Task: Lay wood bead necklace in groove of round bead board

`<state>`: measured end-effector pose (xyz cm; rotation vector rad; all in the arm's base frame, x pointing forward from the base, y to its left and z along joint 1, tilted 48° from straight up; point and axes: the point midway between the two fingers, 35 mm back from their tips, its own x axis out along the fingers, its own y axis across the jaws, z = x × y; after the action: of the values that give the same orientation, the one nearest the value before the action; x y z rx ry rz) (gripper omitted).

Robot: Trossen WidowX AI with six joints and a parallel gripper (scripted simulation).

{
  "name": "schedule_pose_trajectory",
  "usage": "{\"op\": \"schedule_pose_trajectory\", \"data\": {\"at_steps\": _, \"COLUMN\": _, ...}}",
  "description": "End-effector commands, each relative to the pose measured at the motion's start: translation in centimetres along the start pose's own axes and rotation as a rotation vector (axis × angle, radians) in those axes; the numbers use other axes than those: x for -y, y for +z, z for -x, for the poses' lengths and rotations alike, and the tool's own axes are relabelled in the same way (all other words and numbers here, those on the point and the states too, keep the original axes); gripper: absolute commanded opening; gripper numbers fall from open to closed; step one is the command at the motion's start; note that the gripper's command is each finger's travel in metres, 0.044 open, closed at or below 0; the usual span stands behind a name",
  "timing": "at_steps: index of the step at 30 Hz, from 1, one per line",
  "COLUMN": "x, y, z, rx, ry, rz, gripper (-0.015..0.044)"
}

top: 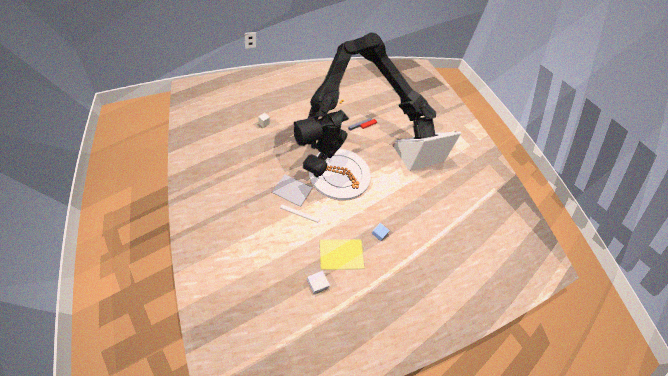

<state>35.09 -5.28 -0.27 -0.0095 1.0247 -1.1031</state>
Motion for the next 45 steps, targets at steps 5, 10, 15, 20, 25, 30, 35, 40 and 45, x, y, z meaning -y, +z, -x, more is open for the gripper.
{"op": "schedule_pose_trajectory", "data": {"at_steps": 5, "x": 0.0, "y": 0.1, "z": 0.1, "rx": 0.002, "ry": -0.001, "rz": -0.005, "gripper": 0.0440}}
{"op": "schedule_pose_trajectory", "data": {"at_steps": 10, "x": 0.0, "y": 0.1, "z": 0.1, "rx": 0.002, "ry": -0.001, "rz": -0.005, "gripper": 0.0440}}
{"op": "schedule_pose_trajectory", "data": {"at_steps": 15, "x": 0.1, "y": 0.2, "z": 0.3, "rx": 0.002, "ry": -0.001, "rz": 0.136, "gripper": 0.0361}}
{"op": "schedule_pose_trajectory", "data": {"at_steps": 20, "x": 0.4, "y": 0.5, "z": 1.1, "rx": 0.002, "ry": -0.001, "rz": 0.627, "gripper": 0.0230}}
{"op": "schedule_pose_trajectory", "data": {"at_steps": 25, "x": 0.8, "y": 0.8, "z": 1.9, "rx": 0.001, "ry": -0.001, "rz": 1.117, "gripper": 0.0120}}
{"op": "schedule_pose_trajectory", "data": {"at_steps": 30, "x": 1.2, "y": 1.1, "z": 2.7, "rx": 0.001, "ry": -0.001, "rz": 1.608, "gripper": 0.0120}}
{"op": "schedule_pose_trajectory", "data": {"at_steps": 35, "x": 1.4, "y": 1.3, "z": 3.3, "rx": 0.001, "ry": -0.002, "rz": 1.945, "gripper": 0.0120}}
{"op": "schedule_pose_trajectory", "data": {"at_steps": 40, "x": 1.4, "y": 1.3, "z": 3.3, "rx": 0.001, "ry": -0.002, "rz": 1.945, "gripper": 0.0120}}
{"op": "schedule_pose_trajectory", "data": {"at_steps": 45, "x": 1.4, "y": 1.3, "z": 3.3, "rx": 0.001, "ry": -0.002, "rz": 1.945, "gripper": 0.0120}}
